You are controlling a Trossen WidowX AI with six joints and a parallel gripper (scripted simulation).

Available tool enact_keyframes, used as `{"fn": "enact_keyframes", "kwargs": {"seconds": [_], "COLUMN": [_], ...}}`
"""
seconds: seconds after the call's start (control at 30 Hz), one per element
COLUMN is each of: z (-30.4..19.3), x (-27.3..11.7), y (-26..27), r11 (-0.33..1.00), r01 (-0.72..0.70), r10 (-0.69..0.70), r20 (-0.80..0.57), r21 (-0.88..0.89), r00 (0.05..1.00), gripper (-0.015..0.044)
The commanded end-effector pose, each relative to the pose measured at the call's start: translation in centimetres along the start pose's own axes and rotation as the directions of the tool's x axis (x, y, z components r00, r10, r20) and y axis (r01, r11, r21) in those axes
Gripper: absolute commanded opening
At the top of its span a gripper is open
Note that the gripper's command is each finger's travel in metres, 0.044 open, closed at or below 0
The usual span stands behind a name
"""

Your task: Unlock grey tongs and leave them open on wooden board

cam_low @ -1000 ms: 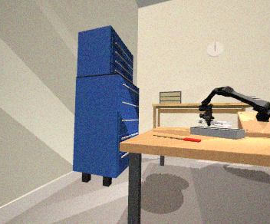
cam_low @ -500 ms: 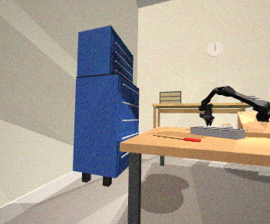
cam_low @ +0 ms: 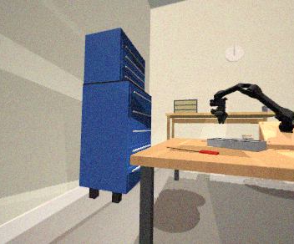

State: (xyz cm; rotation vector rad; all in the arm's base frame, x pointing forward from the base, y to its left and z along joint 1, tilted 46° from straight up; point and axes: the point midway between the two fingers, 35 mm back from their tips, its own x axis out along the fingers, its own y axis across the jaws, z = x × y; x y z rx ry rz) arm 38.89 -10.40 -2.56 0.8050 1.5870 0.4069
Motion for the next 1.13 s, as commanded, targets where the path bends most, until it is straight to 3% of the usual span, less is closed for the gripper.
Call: {"fn": "enact_keyframes", "kwargs": {"seconds": [0.0,0.13,0.37,1.1], "z": [-0.5,-0.5,-0.7,-0.7], "x": [0.4,-0.2,-4.9,-4.9], "y": [0.0,0.0,0.0,0.0], "r11": [0.999,1.000,1.000,1.000], "r01": [-0.013,-0.011,-0.003,-0.003], "r10": [0.013,0.012,0.003,0.003], "r20": [-0.023,-0.021,-0.010,-0.010], "r21": [0.030,0.028,0.014,0.014], "r00": [1.000,1.000,1.000,1.000], "gripper": [0.0440,0.0440,0.0440,0.0440]}}
